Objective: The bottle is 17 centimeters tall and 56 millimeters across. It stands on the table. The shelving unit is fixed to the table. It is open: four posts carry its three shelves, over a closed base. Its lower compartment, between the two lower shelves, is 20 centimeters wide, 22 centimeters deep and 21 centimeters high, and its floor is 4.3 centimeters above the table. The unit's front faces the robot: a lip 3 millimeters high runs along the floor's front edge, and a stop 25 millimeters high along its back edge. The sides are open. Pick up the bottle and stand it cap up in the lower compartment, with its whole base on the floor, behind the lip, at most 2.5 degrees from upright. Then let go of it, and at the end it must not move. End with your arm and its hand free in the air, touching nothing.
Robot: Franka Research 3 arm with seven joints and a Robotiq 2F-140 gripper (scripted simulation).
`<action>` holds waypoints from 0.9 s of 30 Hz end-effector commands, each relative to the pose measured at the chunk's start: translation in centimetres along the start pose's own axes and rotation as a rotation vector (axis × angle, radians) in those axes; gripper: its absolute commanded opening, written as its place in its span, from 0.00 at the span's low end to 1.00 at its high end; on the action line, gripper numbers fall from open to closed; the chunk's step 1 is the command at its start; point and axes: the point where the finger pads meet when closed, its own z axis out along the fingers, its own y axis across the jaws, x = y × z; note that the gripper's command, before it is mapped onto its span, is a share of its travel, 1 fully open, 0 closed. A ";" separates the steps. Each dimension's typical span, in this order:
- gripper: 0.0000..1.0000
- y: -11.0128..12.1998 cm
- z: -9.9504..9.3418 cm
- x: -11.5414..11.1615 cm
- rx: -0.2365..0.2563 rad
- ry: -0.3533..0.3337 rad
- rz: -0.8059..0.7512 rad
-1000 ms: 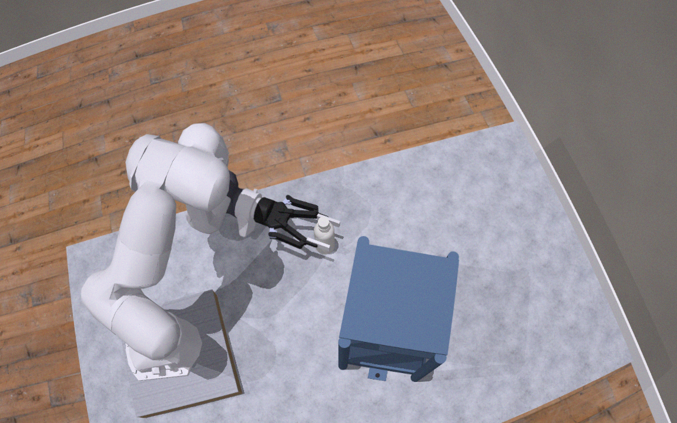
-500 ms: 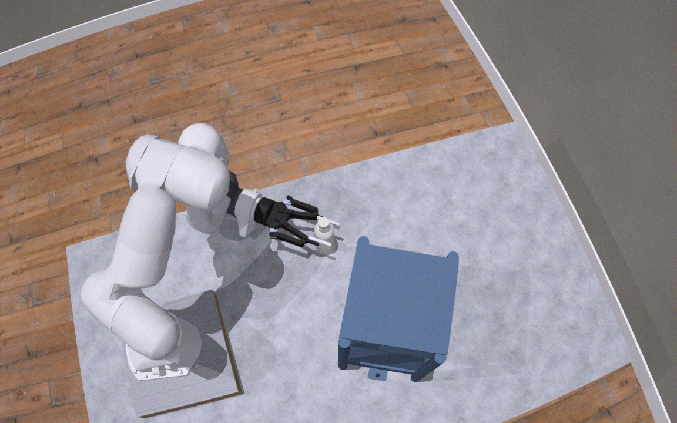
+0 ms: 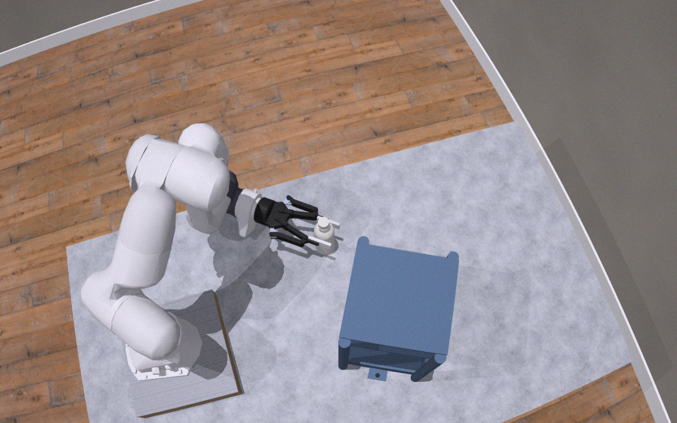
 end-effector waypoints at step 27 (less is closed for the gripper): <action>0.00 0.0 0.0 -1.2 -0.002 -0.003 0.005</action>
